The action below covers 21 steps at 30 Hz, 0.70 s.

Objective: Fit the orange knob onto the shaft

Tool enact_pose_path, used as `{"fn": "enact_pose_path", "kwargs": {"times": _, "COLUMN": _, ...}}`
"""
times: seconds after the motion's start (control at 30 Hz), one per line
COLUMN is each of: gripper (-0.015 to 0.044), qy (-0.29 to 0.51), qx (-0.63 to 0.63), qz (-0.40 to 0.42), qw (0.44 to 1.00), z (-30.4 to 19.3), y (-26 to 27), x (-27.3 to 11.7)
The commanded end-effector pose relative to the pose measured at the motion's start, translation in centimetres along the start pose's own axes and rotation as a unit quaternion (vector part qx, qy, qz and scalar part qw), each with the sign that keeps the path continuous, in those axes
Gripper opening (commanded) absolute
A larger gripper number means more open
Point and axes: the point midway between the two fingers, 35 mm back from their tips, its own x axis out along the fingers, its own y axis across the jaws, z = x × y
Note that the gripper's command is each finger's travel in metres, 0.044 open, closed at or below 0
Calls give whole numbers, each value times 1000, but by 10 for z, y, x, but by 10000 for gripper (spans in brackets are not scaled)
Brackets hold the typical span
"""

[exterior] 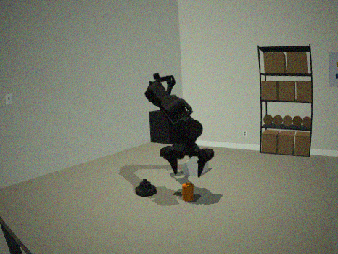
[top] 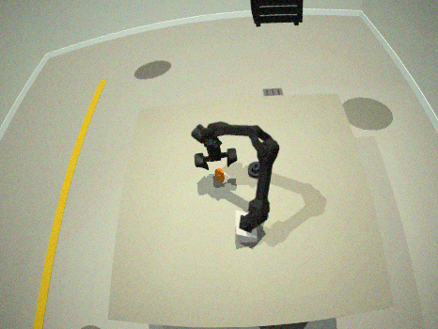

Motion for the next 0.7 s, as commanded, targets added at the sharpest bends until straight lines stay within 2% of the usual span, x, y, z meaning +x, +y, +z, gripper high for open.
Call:
{"fn": "enact_pose_path", "kwargs": {"times": 0.0, "gripper": 440, "qy": -2, "qx": -5, "qz": -3, "qw": 1000, "z": -1, "y": 1, "x": 8}}
{"fn": "enact_pose_path", "kwargs": {"times": 0.1, "gripper": 440, "qy": -3, "qx": -5, "qz": -3, "qw": 1000, "z": 0, "y": 1, "x": 21}}
{"fn": "enact_pose_path", "kwargs": {"times": 0.67, "gripper": 440, "qy": -3, "qx": -5, "qz": -3, "qw": 1000, "z": 1, "y": 2, "x": 41}}
